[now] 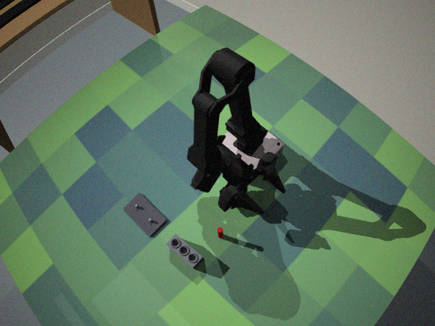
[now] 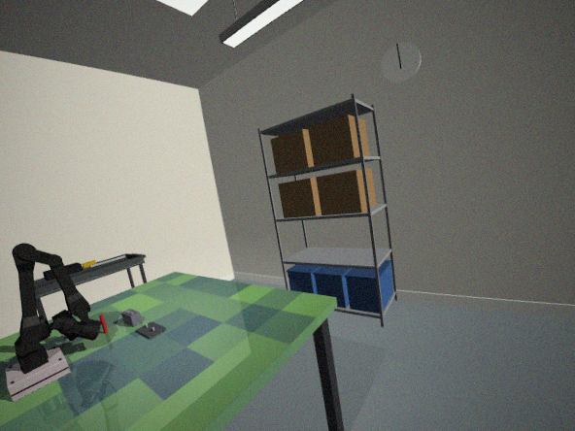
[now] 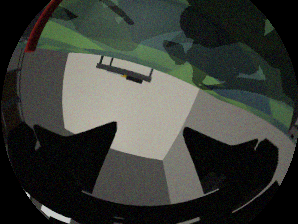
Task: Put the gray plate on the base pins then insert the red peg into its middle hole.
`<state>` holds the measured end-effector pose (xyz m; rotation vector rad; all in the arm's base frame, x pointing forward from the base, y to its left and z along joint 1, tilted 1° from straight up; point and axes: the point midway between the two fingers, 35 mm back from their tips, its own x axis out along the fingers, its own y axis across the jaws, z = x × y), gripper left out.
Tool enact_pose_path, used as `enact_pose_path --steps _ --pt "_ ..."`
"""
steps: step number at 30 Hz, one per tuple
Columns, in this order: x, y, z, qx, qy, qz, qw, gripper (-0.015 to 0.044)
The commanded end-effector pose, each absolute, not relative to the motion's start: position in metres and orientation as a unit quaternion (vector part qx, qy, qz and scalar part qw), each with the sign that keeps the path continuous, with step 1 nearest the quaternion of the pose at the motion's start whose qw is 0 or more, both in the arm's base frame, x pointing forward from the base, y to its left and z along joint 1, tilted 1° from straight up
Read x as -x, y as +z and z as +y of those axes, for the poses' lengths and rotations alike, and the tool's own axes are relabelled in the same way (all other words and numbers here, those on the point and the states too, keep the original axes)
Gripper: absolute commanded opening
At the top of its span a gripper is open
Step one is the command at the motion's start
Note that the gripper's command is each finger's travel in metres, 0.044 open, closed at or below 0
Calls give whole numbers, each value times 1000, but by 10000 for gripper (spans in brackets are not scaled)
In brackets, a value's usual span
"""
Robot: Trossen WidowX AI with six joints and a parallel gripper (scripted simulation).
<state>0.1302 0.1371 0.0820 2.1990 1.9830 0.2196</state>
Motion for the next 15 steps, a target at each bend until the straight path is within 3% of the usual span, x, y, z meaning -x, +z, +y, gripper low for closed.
enact_pose_path --steps 1,8,15 --pt "-129 81 138 -732 68 672 85 426" --pt "-104 60 157 -528 -191 817 130 440" --pt "-108 63 159 -413 -438 734 314 440"
